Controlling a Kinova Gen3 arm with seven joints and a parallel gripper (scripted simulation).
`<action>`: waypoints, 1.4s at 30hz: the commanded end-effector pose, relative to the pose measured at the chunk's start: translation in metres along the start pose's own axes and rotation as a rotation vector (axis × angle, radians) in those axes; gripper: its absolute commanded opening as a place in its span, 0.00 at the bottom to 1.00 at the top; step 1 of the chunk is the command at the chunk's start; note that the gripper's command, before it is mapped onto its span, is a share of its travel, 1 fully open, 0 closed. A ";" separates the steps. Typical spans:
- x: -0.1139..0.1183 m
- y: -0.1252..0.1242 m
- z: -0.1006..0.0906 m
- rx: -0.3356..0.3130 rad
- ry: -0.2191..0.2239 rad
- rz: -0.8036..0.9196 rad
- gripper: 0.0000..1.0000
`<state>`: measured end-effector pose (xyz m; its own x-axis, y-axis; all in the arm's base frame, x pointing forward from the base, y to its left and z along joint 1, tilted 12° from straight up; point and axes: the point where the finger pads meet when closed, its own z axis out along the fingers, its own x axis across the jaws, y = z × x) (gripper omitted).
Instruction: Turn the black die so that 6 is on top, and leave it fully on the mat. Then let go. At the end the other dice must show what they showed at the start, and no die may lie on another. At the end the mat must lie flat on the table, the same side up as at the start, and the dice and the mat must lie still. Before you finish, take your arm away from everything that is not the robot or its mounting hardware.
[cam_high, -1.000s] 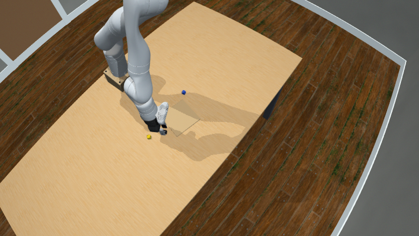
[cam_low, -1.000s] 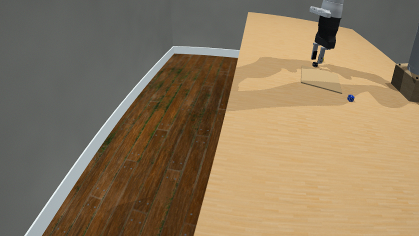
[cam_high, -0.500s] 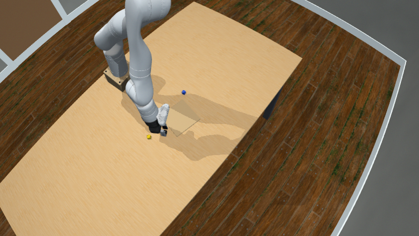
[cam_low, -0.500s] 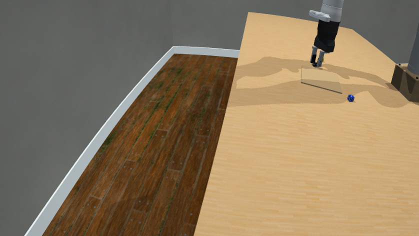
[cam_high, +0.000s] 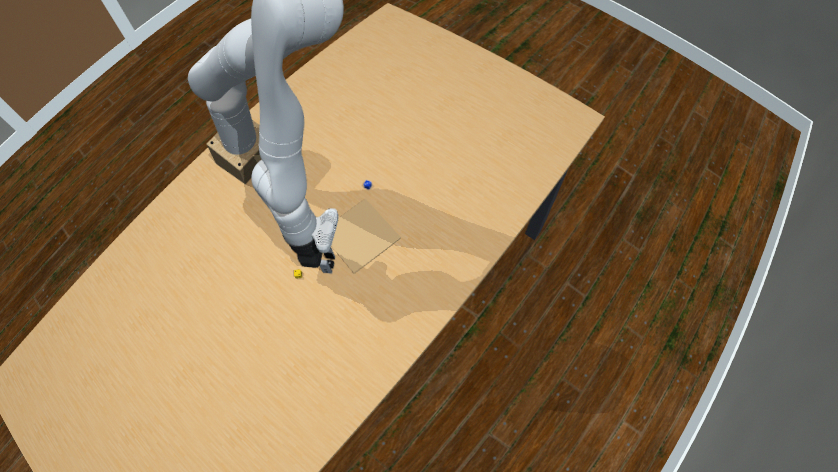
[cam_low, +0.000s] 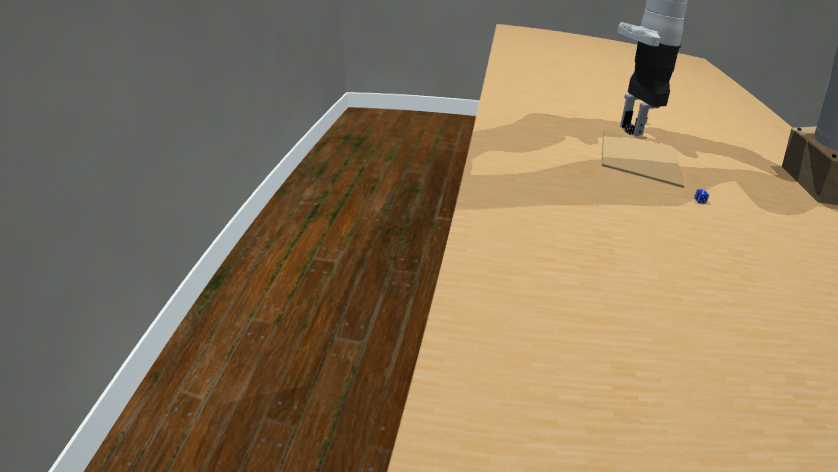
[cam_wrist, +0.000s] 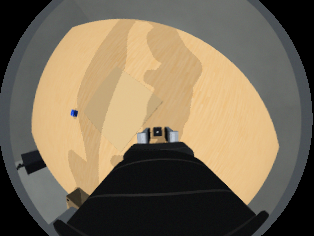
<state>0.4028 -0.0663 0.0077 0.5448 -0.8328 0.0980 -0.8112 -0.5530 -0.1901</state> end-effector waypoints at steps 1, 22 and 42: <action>0.000 0.000 0.000 0.001 0.001 0.000 0.64; 0.000 0.000 0.000 0.001 0.001 0.000 0.64; 0.000 0.000 0.000 0.001 0.001 0.000 0.34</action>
<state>0.4027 -0.0664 0.0076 0.5447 -0.8329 0.0979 -0.8113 -0.5529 -0.1899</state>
